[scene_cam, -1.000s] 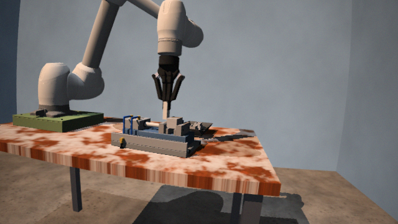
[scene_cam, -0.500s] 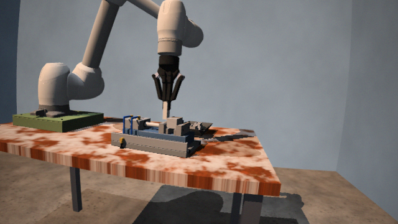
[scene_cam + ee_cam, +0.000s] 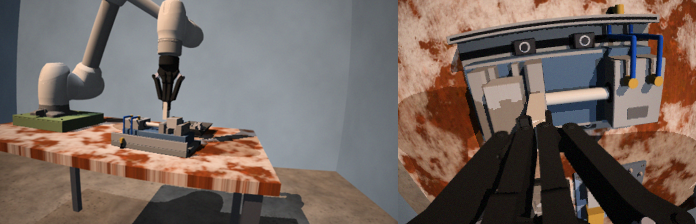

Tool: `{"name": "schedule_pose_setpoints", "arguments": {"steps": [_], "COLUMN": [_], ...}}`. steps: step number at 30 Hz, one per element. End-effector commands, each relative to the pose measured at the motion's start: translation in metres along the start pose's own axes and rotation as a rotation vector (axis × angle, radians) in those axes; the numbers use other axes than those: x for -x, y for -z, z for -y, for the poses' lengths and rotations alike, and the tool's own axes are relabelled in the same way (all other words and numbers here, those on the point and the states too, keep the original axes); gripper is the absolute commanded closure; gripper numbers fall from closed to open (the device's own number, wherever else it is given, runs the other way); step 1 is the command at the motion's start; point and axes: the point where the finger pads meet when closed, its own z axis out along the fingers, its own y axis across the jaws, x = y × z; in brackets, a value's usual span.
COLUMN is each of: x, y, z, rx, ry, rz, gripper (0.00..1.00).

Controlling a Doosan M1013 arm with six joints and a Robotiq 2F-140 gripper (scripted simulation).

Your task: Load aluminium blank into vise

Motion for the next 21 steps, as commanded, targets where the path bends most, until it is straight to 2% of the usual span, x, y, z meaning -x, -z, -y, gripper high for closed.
{"name": "schedule_pose_setpoints", "arguments": {"steps": [1, 21], "x": [-0.003, -0.003], "y": [-0.0031, -0.0031], "z": [0.0002, 0.0048], "rx": [0.003, 0.003], "ry": [-0.001, -0.001], "rz": [0.0, 0.0], "gripper": [1.0, 1.0]}}
